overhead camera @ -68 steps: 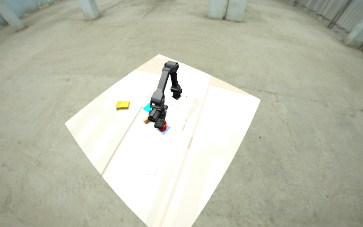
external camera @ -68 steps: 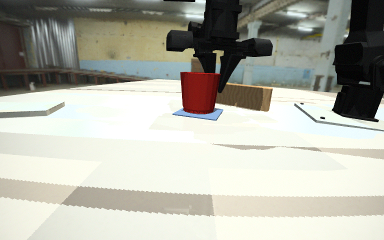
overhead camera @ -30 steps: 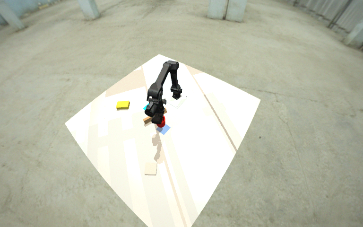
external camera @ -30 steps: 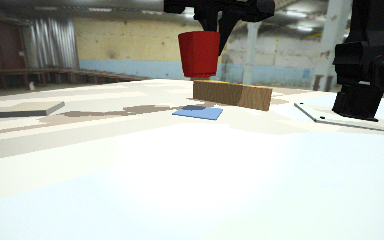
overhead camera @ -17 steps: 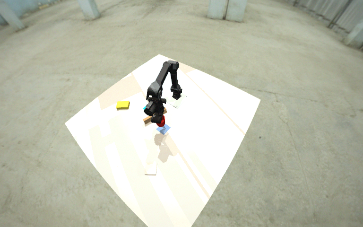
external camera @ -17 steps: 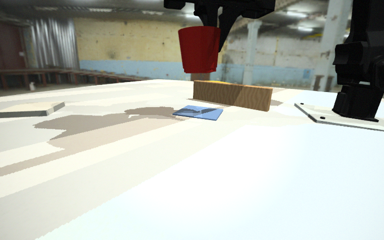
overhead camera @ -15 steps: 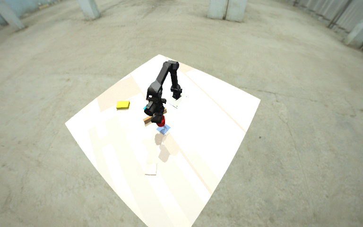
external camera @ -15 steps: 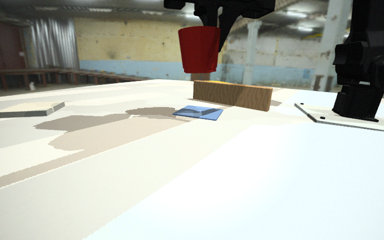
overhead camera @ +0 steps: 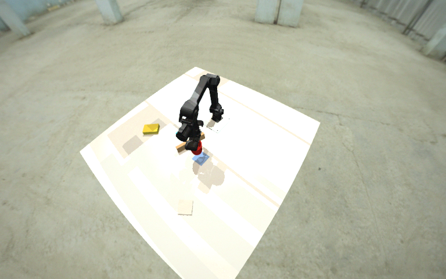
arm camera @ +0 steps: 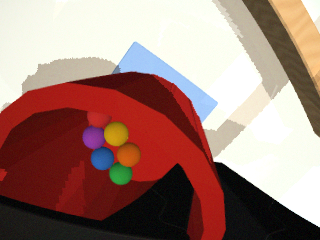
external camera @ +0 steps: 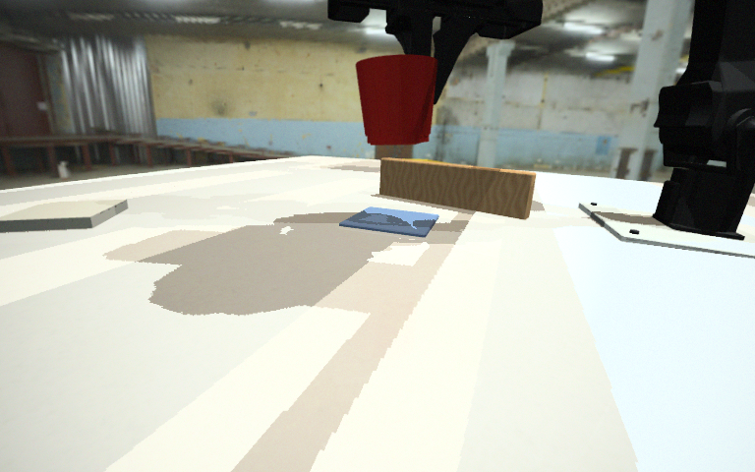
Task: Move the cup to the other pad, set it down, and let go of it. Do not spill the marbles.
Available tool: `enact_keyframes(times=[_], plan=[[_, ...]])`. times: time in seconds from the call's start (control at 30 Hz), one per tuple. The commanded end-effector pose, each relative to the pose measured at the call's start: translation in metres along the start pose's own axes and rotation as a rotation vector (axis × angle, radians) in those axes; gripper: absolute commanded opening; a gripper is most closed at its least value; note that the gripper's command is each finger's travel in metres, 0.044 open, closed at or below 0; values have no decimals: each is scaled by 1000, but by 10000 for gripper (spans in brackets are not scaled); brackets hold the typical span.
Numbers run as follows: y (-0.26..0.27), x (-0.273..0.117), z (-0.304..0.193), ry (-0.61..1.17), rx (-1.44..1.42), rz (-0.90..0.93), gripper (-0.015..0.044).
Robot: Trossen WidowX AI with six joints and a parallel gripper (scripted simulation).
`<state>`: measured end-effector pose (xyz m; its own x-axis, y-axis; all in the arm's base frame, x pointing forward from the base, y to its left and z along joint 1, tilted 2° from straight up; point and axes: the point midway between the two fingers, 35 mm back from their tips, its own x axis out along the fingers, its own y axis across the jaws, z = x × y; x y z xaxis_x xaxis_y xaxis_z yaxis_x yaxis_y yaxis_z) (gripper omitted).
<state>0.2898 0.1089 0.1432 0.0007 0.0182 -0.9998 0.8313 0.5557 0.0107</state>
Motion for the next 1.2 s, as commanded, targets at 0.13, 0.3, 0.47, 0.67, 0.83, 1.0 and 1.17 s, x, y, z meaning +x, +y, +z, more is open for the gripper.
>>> enact_keyframes(times=[0.13,0.3,0.47,0.67,0.83,1.0,1.17], plan=[[-16,-1,14,1,-2,2,0],[-25,-1,22,1,-3,1,0],[-34,-1,30,0,-3,0,0],[-44,-1,39,-1,-3,-1,0],[-53,-1,46,-1,-3,-2,0],[-61,-2,53,-2,-3,-2,0],[-68,-2,60,-2,-3,-3,0]])
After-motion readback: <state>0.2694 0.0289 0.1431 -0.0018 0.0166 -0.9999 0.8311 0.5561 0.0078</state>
